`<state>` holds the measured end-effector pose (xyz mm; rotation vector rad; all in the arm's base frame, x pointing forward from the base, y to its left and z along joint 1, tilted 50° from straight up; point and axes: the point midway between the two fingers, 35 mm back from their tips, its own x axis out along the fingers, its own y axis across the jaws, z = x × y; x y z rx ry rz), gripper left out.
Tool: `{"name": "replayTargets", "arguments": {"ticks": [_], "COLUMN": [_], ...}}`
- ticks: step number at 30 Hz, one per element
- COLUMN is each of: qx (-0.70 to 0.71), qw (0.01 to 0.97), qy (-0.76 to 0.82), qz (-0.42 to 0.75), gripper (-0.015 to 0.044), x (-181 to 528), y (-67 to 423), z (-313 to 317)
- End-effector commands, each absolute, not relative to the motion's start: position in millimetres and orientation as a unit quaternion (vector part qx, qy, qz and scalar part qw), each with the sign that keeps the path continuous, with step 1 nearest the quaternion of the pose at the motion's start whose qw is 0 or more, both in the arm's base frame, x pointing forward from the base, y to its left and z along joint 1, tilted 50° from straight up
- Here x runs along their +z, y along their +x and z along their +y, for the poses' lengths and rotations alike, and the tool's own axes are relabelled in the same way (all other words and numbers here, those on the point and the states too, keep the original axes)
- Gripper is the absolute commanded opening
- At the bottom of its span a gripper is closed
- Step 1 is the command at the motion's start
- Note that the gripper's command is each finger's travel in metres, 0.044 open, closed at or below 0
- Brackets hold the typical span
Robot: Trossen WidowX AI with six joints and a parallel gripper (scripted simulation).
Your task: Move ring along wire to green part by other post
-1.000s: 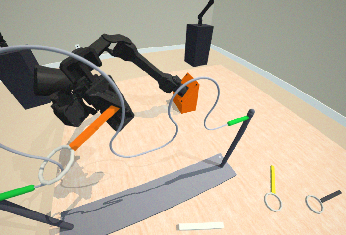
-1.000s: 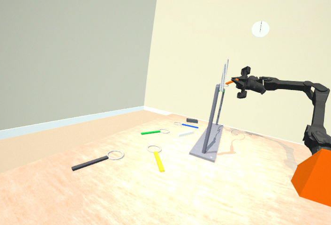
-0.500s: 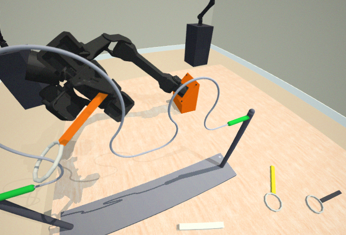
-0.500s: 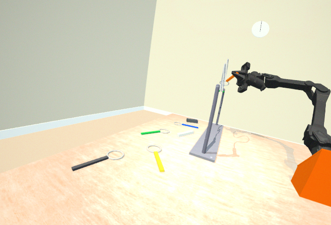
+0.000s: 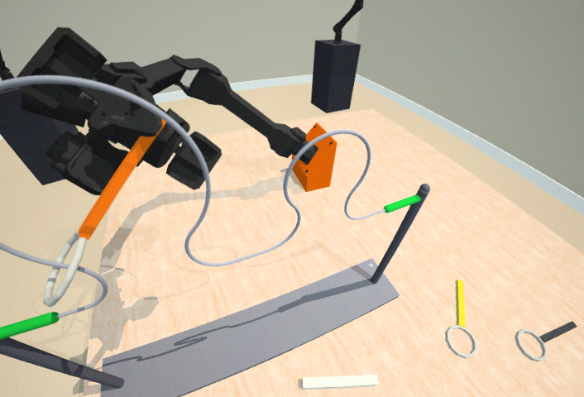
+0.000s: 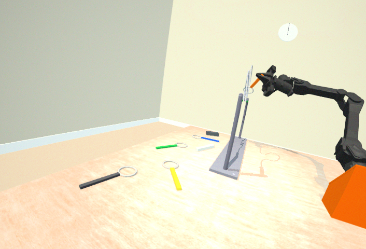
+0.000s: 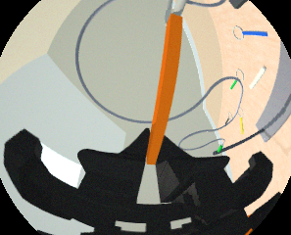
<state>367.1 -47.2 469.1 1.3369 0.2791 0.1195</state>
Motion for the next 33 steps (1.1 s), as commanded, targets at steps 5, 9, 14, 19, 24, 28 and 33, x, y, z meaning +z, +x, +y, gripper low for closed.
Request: {"name": "replayTargets", "arguments": {"ticks": [5,9,14,19,24,28,33], "qx": [0.054,0.053,0.048,0.042,0.035,0.029,0.021], "qw": [0.775,0.776,0.789,0.803,0.818,0.831,0.846], "qy": [0.617,0.615,0.598,0.578,0.555,0.535,0.51], "qz": [0.128,0.128,0.134,0.139,0.145,0.15,0.156], "gripper": [-0.015,-0.015,-0.015,-0.015,-0.015,-0.015,-0.015], "x": [478.5,478.9,479.1,477.9,475.9,474.1,471.7], "y": [367.4,367.4,367.4,367.3,367.2,367.1,366.9], "z": [-46.0,-45.9,-46.0,-46.4,-47.2,-47.9,-49.1]}}
